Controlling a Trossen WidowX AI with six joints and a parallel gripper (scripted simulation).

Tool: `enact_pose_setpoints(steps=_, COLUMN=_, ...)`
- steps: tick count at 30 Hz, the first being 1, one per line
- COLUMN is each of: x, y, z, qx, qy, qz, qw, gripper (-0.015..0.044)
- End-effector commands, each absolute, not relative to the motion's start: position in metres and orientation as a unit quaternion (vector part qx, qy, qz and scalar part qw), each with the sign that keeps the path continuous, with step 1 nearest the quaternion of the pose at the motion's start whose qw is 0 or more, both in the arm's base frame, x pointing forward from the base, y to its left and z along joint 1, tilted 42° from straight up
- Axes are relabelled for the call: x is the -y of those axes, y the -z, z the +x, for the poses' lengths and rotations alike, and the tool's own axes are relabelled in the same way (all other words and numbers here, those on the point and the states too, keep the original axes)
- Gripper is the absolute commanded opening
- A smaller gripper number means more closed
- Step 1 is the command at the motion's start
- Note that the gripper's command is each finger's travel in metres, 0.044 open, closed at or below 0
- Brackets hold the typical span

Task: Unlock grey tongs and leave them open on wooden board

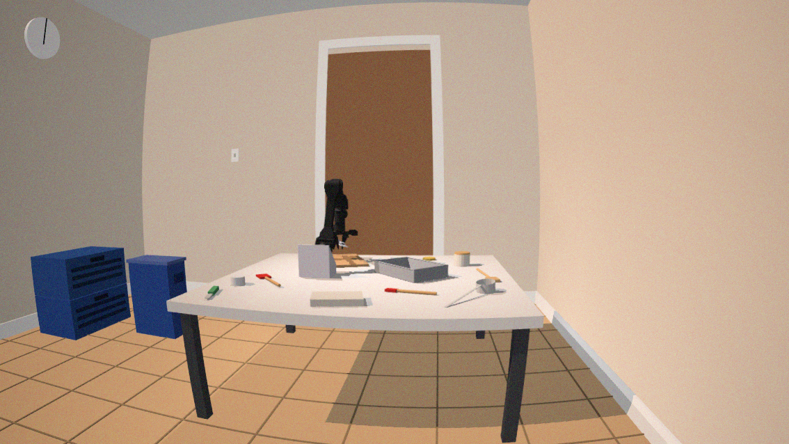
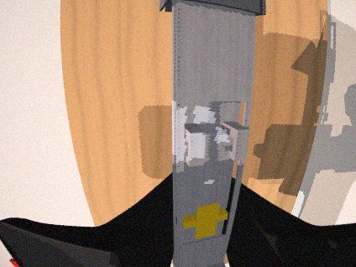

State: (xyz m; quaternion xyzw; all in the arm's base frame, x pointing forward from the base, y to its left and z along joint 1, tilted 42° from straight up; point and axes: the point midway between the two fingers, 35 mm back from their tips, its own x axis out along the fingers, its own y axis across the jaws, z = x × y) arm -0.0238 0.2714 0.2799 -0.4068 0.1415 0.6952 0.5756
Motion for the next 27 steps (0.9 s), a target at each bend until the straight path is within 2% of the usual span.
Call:
enact_pose_setpoints(steps=1, x=-0.275, y=-0.276, z=-0.024, qx=-0.140, qy=-0.697, qz=-0.406, qw=0.574, gripper=-0.0150)
enact_pose_setpoints(steps=17, x=-0.286, y=-0.259, z=-0.023, qx=-0.140, qy=-0.697, qz=-0.406, qw=0.574, gripper=-0.0150)
enact_pose_setpoints(steps=27, x=-0.285, y=-0.259, z=-0.023, qx=-0.142, qy=-0.695, qz=-0.407, qw=0.575, gripper=0.0113)
